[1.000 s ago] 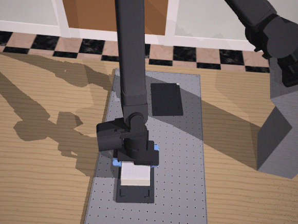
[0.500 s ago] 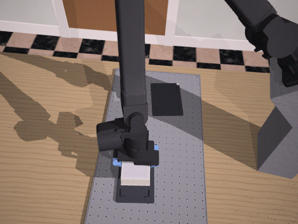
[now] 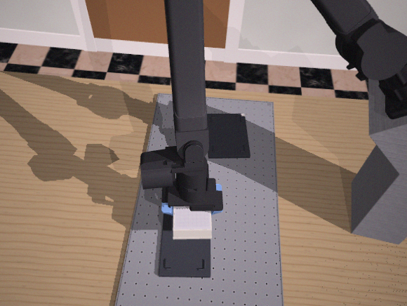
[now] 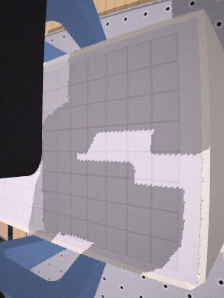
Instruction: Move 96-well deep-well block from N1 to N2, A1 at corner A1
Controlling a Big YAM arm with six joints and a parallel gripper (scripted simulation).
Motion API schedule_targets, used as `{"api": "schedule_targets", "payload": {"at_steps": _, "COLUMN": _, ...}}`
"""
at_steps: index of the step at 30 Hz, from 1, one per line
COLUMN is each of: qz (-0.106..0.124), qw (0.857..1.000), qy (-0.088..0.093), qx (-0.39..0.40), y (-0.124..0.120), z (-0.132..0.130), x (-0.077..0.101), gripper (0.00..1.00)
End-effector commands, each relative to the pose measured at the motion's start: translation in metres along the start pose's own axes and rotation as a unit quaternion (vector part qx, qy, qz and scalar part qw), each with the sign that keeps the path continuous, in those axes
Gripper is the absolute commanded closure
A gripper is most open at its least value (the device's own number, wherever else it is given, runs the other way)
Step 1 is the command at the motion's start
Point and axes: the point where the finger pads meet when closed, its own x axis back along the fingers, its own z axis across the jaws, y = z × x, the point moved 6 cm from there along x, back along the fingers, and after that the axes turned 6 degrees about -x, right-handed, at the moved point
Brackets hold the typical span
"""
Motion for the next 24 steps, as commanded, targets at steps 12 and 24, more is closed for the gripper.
{"api": "schedule_targets", "payload": {"at_steps": 12, "qz": -0.001, "qw": 1.0, "qy": 0.018, "qx": 0.003, "y": 0.048, "z": -0.003, "x": 0.01, "gripper": 1.0}}
{"api": "schedule_targets", "payload": {"at_steps": 24, "qz": -0.002, "qw": 1.0, "qy": 0.017, "qx": 0.004, "y": 0.081, "z": -0.012, "x": 0.01, "gripper": 1.0}}
